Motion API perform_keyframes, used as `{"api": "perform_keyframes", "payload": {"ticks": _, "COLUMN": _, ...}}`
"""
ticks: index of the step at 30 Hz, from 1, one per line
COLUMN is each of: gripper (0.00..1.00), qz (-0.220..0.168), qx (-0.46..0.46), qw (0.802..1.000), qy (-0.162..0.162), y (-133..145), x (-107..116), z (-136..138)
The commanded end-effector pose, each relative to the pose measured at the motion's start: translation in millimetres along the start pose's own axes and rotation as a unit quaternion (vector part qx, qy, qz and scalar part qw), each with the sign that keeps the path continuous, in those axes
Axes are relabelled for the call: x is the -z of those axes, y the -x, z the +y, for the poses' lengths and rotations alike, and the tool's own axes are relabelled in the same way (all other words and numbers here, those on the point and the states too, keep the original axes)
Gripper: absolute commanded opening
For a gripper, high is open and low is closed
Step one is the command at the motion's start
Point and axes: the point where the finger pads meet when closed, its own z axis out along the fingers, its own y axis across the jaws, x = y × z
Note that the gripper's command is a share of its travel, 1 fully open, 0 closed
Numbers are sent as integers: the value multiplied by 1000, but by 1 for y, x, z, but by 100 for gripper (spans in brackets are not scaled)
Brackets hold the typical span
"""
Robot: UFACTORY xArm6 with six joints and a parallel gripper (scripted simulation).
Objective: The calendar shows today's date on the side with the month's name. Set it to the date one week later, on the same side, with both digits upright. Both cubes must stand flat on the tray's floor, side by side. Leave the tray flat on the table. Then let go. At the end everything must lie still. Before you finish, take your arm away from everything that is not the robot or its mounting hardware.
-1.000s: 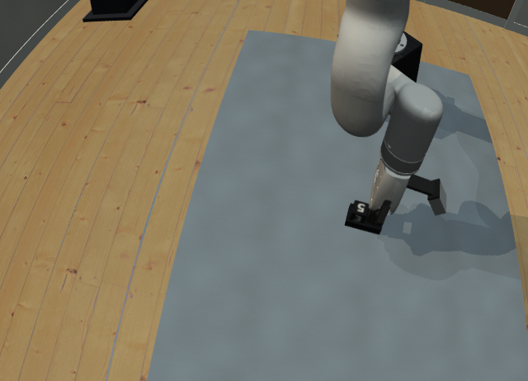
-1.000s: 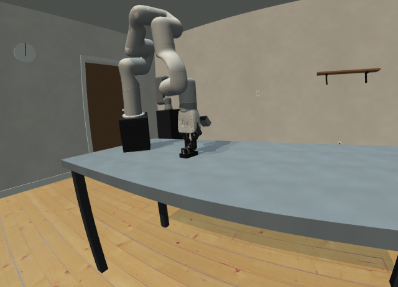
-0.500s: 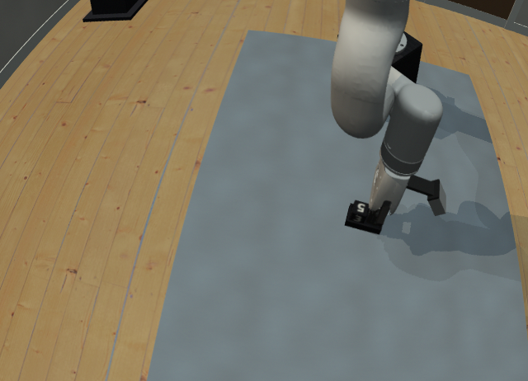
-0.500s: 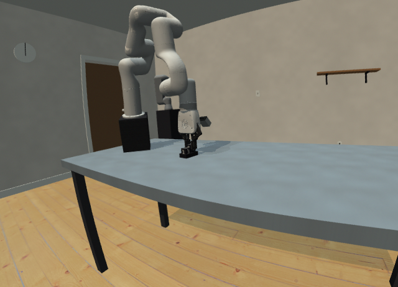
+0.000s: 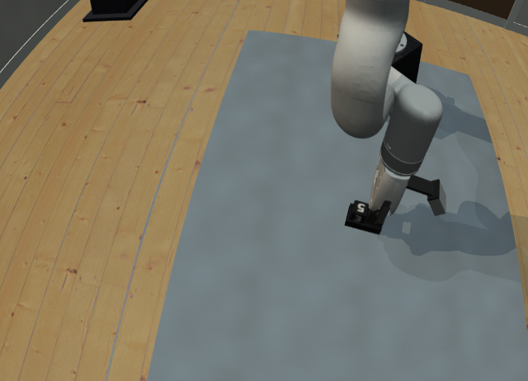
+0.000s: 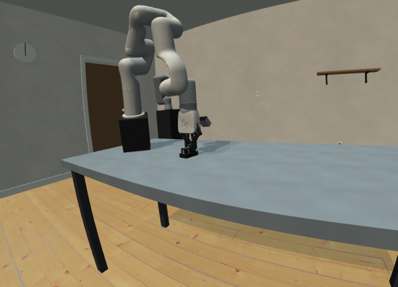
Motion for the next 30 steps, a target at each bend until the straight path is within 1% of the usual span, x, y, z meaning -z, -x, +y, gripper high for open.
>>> {"api": "perform_keyframes", "payload": {"ticks": 1, "gripper": 27, "qz": 0, "qx": 0, "qw": 1000, "qy": 1, "y": 0, "x": 0, "z": 1}}
{"api": "perform_keyframes", "payload": {"ticks": 30, "gripper": 27, "qz": 0, "qx": 0, "qw": 1000, "qy": 1, "y": 0, "x": -9, "z": 1}}
